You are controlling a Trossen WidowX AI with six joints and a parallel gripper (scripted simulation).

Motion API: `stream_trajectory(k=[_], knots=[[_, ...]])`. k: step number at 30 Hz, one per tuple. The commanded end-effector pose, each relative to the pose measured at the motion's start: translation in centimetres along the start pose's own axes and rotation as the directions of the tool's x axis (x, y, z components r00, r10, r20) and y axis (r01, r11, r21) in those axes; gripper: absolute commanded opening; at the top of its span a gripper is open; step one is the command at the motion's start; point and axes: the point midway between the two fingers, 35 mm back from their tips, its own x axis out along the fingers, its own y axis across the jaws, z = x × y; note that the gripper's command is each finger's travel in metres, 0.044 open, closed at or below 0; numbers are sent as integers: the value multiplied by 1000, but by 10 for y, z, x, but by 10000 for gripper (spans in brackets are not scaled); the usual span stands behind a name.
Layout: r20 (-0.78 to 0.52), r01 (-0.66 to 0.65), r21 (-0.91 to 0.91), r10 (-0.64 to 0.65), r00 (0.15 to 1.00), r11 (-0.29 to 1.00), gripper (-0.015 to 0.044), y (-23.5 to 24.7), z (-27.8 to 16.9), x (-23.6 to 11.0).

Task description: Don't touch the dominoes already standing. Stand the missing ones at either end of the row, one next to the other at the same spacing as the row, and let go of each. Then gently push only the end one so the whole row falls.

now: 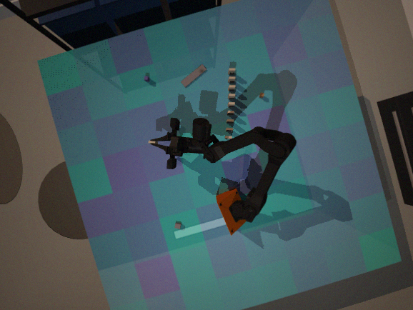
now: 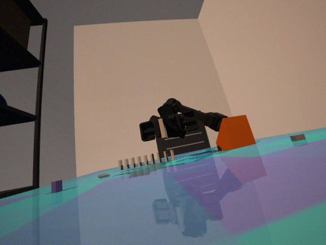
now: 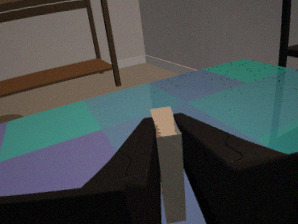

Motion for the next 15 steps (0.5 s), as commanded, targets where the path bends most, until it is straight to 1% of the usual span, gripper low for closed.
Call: stream_trajectory(k=[1,7,15], knots=[[0,-4,-1,4,1000,1000,27,2,-1,-1],[0,-4,-1,4,1000,1000,27,2,-4,-1],[-4,-4,-2,4,1000,1000,27,1,-40,2]])
